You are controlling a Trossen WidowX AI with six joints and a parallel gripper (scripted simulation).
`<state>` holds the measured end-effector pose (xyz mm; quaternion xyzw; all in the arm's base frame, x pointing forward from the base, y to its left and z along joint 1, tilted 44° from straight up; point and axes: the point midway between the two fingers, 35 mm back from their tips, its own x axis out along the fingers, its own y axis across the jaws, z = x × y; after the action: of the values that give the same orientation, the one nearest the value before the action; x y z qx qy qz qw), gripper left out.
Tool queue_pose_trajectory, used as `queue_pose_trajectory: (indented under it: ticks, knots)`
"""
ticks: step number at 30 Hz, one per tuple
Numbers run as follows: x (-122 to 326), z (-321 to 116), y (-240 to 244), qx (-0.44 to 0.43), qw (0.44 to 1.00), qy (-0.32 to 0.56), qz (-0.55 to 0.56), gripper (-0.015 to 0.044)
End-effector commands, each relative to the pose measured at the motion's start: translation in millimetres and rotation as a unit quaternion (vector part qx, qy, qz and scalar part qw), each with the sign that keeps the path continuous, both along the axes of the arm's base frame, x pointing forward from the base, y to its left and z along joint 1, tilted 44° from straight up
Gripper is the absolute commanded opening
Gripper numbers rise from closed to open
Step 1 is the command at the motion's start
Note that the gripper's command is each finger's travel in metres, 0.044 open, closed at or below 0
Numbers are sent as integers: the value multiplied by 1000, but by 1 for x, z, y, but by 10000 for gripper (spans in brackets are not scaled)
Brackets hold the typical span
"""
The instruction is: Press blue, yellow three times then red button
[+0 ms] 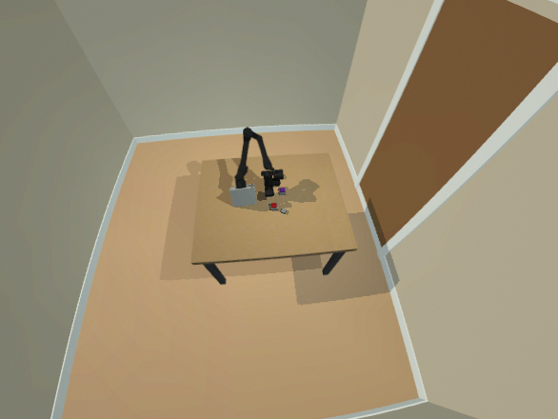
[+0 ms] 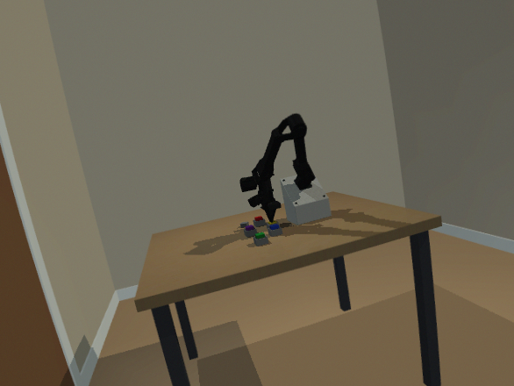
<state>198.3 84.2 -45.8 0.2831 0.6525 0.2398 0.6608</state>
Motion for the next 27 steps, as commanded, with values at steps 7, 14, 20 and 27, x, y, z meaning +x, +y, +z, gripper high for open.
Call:
queue_pose_trajectory:
  ticks: [7, 14, 20, 27]
  knots:
    - [-1, 5, -5, 0, 1000, 2, 0, 20]
    - [-4, 25, -24, 2, 1000, 7, 0, 20]
    - [-5, 67, -65, 0, 1000, 7, 0, 20]
    - [2, 60, -78, -2, 1000, 7, -1, 20]
